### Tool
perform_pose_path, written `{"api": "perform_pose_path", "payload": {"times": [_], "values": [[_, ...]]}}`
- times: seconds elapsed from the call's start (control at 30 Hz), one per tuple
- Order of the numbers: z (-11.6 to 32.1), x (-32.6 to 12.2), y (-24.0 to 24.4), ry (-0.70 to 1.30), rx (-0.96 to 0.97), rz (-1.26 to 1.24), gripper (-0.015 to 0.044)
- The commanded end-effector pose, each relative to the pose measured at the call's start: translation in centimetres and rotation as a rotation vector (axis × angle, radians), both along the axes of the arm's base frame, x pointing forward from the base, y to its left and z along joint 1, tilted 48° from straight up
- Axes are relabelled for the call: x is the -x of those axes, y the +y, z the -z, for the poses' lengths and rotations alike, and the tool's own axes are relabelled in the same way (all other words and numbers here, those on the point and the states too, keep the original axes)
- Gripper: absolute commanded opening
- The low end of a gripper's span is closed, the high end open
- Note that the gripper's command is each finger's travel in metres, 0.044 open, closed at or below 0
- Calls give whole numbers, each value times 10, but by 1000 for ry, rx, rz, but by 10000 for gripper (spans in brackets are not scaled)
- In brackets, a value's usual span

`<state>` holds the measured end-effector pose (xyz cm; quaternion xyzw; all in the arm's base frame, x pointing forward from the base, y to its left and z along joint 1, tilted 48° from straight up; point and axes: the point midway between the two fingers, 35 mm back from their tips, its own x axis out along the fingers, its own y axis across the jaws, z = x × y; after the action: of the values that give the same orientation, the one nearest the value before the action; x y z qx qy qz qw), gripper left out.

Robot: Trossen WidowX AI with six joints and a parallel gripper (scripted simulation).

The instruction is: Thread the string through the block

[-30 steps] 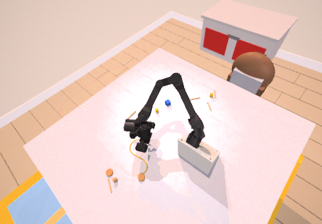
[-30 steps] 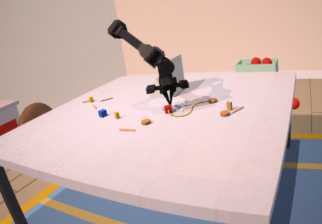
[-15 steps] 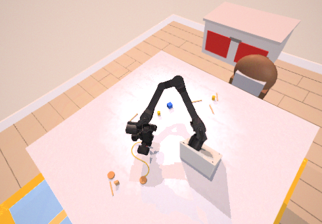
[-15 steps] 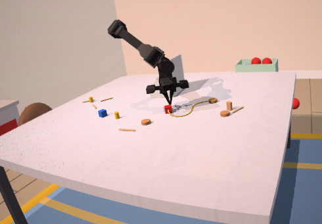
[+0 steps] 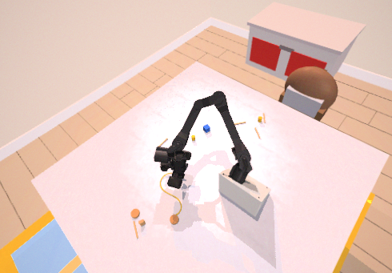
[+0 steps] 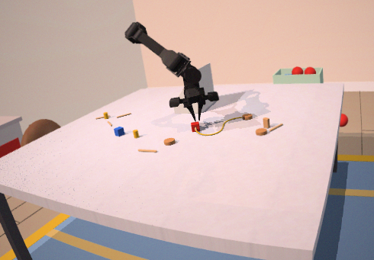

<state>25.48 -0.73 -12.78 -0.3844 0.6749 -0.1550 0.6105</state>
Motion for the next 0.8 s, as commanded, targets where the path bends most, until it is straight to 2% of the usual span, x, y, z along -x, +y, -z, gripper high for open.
{"api": "perform_pose_path", "payload": {"times": [0.0,0.27,0.77], "values": [[-15,10,5,-30,-23,-76,120],[-53,39,20,-179,-88,-298,120],[-43,33,14,-181,-94,-302,120]]}}
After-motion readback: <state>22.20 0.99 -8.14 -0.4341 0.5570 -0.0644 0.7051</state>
